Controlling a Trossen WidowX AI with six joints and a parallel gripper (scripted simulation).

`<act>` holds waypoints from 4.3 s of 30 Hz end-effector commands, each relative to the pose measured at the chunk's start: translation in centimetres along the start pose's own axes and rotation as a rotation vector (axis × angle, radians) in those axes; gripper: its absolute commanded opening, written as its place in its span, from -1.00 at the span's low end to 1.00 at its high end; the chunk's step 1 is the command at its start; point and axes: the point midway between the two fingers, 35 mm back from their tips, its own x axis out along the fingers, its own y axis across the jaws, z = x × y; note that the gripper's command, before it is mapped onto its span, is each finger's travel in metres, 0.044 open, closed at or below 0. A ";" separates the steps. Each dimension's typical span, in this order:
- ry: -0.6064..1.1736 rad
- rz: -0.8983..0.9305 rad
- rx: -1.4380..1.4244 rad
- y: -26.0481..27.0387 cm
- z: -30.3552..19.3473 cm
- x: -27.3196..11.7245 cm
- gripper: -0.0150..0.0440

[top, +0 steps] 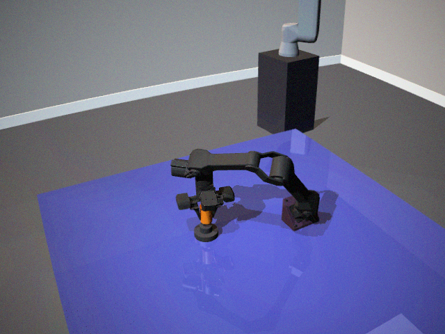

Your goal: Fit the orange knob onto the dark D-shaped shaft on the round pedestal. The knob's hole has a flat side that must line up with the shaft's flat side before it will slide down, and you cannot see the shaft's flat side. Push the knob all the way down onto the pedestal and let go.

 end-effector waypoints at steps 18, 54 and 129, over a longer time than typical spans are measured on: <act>0.002 -0.006 -0.104 -0.4 -0.2 0.2 -0.49; 0.003 -0.006 -0.314 -0.2 0.0 -0.2 -0.49; 0.003 -0.006 -0.531 -0.2 -0.2 0.4 -0.49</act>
